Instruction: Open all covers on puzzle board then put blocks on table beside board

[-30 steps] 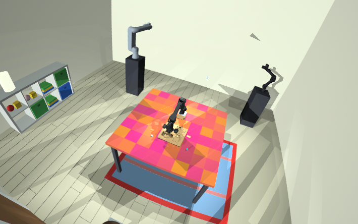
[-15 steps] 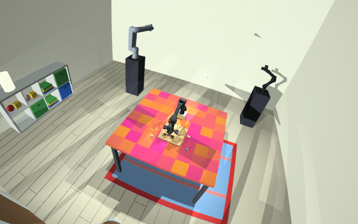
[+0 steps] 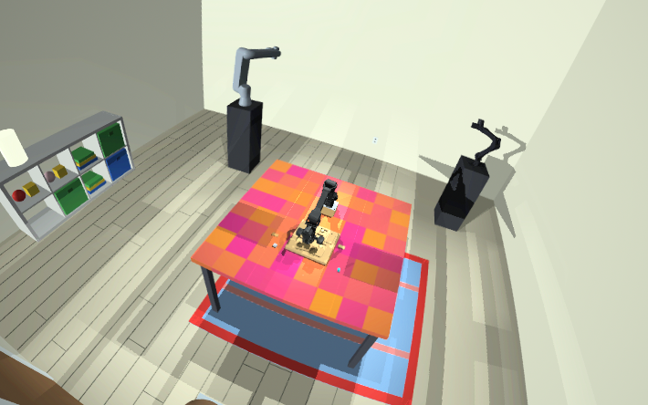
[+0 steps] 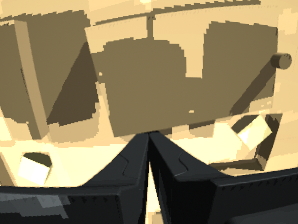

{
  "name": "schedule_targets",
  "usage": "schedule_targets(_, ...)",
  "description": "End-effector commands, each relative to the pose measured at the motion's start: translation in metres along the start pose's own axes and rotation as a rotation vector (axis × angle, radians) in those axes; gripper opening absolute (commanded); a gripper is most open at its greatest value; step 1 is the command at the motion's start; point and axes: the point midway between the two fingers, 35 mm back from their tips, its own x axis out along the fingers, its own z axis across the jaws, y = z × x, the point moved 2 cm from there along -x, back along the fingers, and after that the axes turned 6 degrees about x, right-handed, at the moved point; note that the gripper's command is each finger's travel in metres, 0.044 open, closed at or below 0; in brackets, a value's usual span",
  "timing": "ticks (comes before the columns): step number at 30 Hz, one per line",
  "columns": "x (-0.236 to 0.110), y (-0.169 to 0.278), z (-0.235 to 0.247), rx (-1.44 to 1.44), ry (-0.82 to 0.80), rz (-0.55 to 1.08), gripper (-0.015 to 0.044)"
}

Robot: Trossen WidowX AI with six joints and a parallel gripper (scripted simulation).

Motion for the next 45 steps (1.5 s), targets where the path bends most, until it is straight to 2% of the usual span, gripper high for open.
schedule_targets(1, -0.001, -0.005, 0.004, 0.003, -0.006, -0.002, 0.0000)
schedule_targets(45, -0.051, -0.010, 0.009, 0.003, -0.007, -0.003, 0.0000)
